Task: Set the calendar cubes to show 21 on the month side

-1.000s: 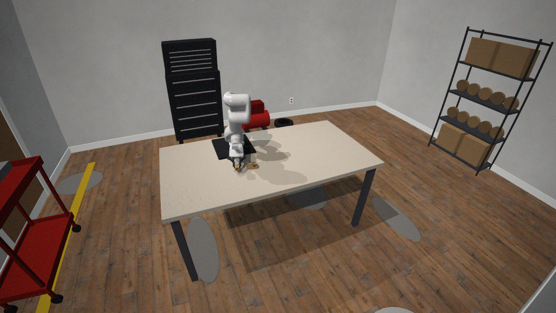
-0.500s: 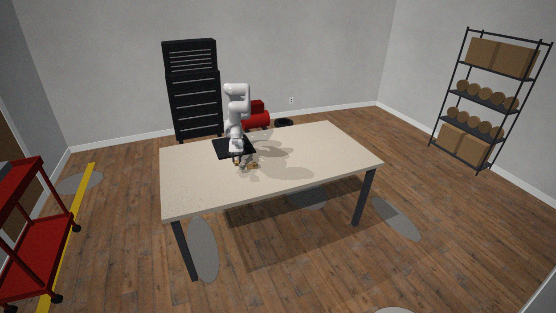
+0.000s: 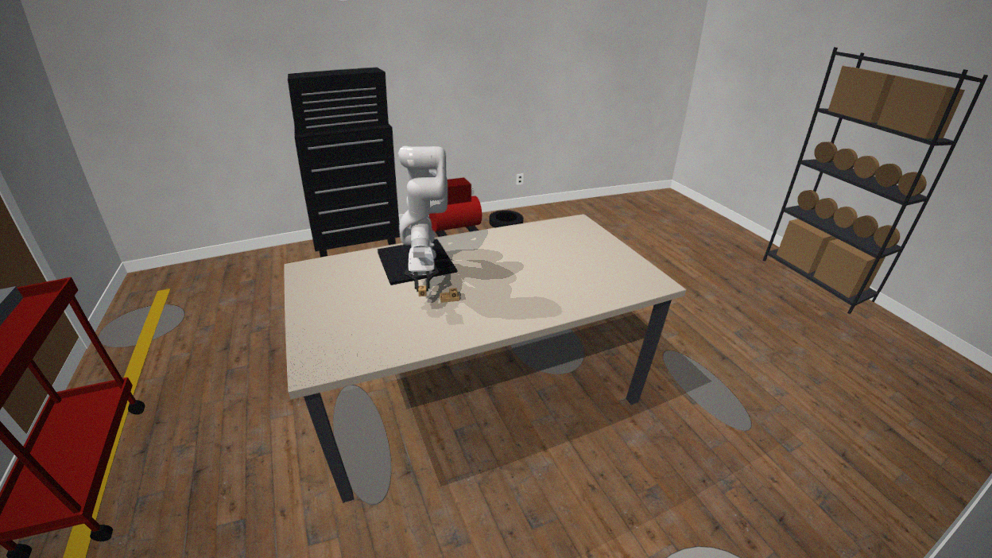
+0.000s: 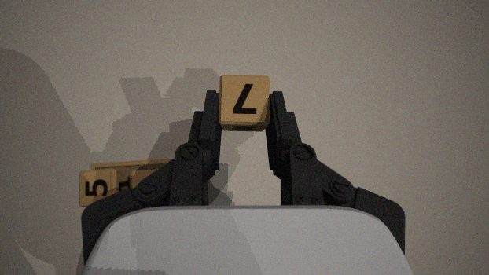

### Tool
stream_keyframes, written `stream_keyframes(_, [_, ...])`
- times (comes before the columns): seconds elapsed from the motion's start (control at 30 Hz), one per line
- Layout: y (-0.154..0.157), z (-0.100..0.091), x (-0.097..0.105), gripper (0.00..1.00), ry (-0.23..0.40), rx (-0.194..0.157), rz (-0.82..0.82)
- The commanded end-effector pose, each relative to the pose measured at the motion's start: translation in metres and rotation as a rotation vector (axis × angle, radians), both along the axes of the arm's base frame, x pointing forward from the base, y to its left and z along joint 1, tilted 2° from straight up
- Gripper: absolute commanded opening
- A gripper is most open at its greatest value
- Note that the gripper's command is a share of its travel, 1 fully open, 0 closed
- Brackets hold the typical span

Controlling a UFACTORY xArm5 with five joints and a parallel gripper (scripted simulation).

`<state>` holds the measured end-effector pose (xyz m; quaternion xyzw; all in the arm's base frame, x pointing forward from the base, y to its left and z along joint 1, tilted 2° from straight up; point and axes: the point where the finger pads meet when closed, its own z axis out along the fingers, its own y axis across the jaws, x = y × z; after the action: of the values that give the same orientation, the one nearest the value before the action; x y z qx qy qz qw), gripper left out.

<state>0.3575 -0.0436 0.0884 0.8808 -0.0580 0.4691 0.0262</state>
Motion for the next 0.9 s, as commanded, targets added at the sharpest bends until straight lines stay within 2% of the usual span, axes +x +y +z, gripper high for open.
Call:
stream_keyframes(0.0, [-0.0001, 0.0011, 0.0020, 0.27, 0.027, 0.003, 0.000])
stream_keyframes(0.1, [-0.0001, 0.0012, 0.0023, 0.27, 0.040, 0.005, 0.000])
stream_keyframes(0.3, [0.0002, 0.0023, 0.0021, 0.27, 0.108, 0.014, 0.001])
stream_keyframes(0.67, [0.0002, 0.0024, 0.0028, 0.27, 0.136, 0.017, 0.001])
stream_keyframes(0.87, [0.0003, 0.0038, 0.0046, 0.27, 0.210, 0.026, 0.001])
